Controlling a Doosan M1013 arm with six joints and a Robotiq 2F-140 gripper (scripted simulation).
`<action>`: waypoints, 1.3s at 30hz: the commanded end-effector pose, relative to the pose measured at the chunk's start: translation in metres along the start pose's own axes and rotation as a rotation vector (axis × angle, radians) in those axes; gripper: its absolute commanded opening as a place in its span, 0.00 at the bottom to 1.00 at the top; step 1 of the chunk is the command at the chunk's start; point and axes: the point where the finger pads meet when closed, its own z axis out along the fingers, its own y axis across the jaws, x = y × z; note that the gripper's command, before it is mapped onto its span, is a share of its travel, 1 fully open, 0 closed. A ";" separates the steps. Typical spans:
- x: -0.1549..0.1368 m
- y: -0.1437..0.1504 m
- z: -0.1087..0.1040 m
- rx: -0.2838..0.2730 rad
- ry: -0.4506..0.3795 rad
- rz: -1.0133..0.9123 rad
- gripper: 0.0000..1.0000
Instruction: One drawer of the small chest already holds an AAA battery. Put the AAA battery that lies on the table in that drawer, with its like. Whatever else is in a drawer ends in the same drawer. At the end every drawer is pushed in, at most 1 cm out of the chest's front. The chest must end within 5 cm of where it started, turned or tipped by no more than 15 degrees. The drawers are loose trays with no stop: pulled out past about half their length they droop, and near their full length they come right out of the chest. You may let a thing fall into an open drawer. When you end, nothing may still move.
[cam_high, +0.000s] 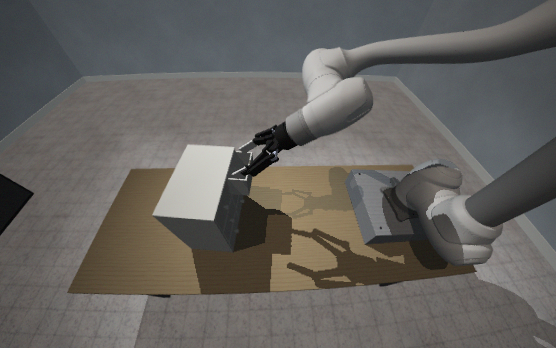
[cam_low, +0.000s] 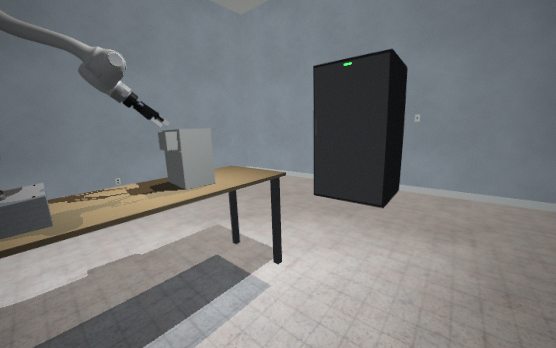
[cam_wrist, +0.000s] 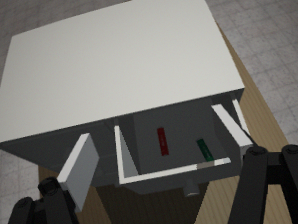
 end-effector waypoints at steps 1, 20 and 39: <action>0.000 0.000 0.000 0.000 0.000 0.000 1.00; -0.019 0.000 -0.025 0.000 0.000 0.000 1.00; -0.078 0.000 -0.104 0.000 0.000 0.000 1.00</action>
